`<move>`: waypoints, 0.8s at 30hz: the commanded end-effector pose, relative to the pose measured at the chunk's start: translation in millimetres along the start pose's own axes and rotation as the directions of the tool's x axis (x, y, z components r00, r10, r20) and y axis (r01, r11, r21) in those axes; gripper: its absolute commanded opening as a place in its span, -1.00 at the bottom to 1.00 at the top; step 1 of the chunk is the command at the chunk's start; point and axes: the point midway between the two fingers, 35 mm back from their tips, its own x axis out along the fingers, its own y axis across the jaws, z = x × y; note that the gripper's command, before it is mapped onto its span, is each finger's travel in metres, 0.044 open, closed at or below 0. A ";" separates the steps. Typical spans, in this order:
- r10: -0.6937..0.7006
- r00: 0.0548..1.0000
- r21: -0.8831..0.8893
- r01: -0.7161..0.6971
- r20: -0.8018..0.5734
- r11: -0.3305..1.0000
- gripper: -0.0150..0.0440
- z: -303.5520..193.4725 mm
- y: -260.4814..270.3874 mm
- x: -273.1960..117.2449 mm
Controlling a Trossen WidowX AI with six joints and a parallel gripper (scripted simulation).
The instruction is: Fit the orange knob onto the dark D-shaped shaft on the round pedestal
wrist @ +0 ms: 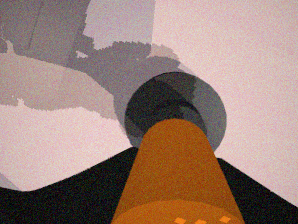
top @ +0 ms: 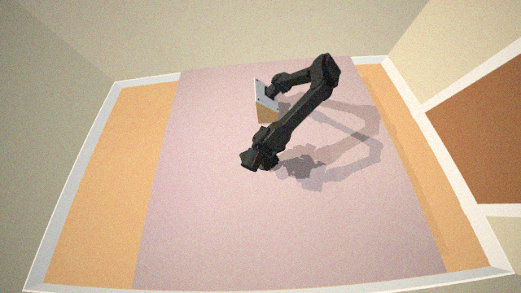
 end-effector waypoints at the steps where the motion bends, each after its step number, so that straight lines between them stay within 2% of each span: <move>1: -0.003 1.000 -0.004 0.003 0.001 1.000 -0.49 0.1 -0.7 -3.7; 4: -0.003 1.000 -0.031 0.003 0.001 1.000 -0.49 -0.1 -0.4 -4.3; 10: -0.003 1.000 -0.212 0.003 0.001 0.977 -0.49 2.1 -2.5 -3.0; 24: -0.003 1.000 -0.212 0.003 0.001 0.977 -0.49 0.8 -1.5 -0.5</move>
